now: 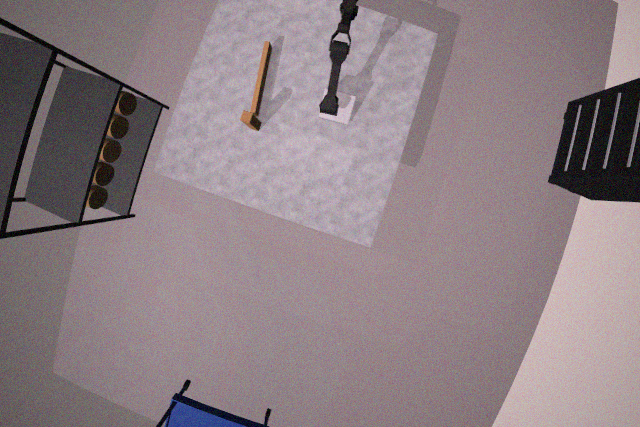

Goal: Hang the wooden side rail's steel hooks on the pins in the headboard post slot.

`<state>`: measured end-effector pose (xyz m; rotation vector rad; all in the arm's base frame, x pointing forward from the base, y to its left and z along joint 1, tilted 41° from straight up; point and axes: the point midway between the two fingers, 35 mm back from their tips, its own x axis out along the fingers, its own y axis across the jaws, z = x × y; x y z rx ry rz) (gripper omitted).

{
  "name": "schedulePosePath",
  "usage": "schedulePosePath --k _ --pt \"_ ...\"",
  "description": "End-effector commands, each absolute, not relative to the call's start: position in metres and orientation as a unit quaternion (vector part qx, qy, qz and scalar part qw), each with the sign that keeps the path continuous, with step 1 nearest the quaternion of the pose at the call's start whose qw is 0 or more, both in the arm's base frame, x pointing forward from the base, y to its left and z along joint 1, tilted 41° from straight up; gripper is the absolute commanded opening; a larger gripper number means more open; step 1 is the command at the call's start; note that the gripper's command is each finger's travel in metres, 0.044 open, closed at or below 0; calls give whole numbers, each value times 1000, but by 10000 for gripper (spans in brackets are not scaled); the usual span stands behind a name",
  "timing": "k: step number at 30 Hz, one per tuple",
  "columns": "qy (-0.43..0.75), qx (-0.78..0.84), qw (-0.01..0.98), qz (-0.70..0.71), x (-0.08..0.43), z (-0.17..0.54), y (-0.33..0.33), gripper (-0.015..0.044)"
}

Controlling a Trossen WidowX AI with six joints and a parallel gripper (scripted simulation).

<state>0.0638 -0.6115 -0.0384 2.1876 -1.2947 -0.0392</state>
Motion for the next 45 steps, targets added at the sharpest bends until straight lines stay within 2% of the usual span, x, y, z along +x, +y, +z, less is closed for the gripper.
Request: schedulePosePath --k 1,2,12,23,34,45 --pt "-485 822 299 -18 65 -38 -612 426" --pt "-481 820 311 -26 70 -35 -612 440" --pt "-366 742 538 -164 160 12 -604 440" --pt "-202 575 758 -234 250 58 -561 440" --pt "-73 392 888 -230 309 86 -509 440" --pt "36 177 968 -176 353 110 -443 440"
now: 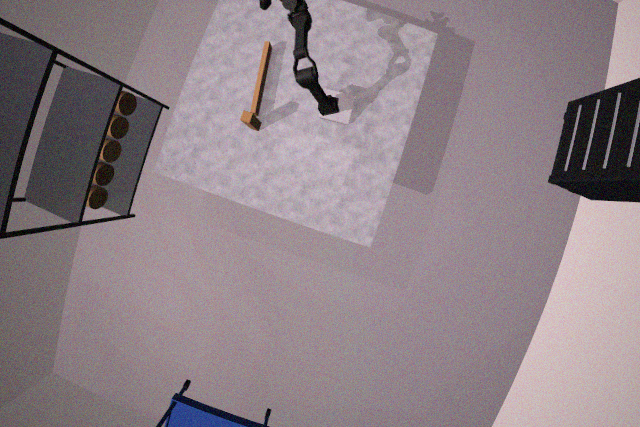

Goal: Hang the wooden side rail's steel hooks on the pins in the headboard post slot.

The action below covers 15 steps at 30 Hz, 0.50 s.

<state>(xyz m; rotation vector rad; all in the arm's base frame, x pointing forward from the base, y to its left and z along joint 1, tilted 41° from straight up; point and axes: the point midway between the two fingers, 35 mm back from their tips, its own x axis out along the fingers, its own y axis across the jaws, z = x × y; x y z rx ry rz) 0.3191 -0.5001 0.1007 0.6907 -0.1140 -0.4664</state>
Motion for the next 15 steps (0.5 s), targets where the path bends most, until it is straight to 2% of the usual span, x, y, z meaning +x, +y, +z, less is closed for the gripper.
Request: schedulePosePath --k 1,15 --pt "44 156 972 -169 356 112 -436 440" --pt "118 -137 982 -49 387 140 -337 440"
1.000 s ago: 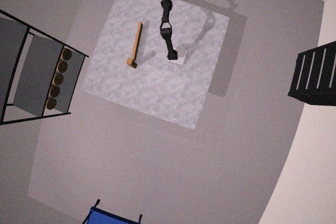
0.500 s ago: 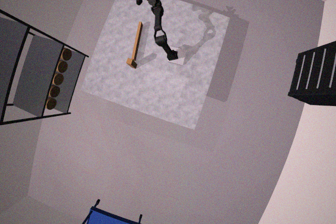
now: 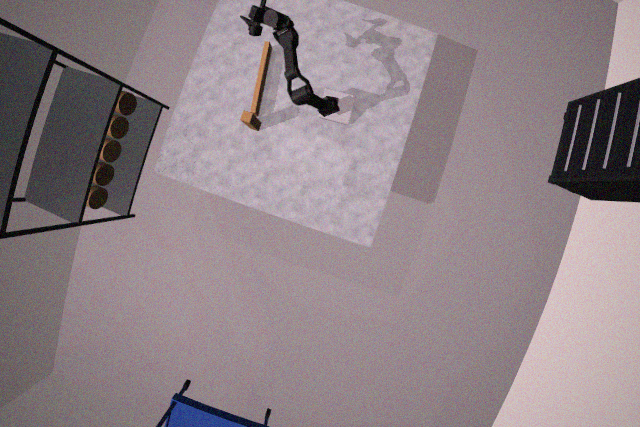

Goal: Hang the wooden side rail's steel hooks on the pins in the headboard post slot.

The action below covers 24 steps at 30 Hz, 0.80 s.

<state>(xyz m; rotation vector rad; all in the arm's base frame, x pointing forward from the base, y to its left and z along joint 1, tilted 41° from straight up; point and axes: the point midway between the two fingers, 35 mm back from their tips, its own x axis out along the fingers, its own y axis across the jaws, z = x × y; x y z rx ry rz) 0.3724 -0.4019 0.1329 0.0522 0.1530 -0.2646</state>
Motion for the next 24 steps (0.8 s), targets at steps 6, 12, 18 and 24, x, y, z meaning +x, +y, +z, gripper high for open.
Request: schedulePosePath --k 6,12,18,24 --pt "128 -268 955 13 392 150 -290 440" --pt "120 -398 906 79 391 159 -241 440" --pt "93 -522 836 142 385 166 -195 440" --pt "51 -630 749 197 374 170 -150 440"
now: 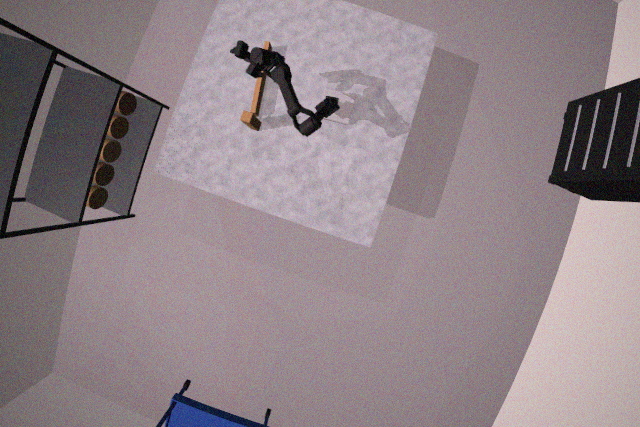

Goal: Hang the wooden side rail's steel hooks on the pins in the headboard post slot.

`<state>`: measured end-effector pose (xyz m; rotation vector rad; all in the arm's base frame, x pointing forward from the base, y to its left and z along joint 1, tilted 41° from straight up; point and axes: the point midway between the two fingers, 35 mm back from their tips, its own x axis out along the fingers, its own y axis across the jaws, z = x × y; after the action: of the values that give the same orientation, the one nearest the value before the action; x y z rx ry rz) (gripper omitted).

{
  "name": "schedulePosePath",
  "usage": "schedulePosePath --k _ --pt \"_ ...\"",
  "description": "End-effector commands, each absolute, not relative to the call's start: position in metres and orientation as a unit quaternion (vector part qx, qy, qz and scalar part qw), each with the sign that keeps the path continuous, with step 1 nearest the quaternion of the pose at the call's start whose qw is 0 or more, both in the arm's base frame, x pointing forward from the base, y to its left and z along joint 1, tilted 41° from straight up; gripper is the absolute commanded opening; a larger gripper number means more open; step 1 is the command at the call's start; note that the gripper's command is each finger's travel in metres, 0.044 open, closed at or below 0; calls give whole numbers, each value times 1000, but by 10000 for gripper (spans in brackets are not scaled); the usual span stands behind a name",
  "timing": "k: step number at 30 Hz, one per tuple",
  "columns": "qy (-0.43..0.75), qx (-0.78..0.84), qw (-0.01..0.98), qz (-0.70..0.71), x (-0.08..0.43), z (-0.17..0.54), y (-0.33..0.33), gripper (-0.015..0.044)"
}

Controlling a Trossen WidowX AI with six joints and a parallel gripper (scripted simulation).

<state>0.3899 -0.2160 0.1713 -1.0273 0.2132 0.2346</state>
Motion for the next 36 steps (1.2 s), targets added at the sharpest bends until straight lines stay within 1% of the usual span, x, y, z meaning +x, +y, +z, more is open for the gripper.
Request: schedulePosePath --k 1,12,18,23,27,29,36 --pt "43 -647 733 206 372 171 -143 440" --pt "-64 -792 540 279 339 166 -67 440" --pt "-135 -850 412 298 316 165 -29 440" --pt "-185 -875 332 299 302 164 -7 440" --pt "-257 -885 248 298 284 152 20 440" --pt "-272 -886 230 296 280 150 25 440" --pt "-272 -886 230 296 280 150 25 440"
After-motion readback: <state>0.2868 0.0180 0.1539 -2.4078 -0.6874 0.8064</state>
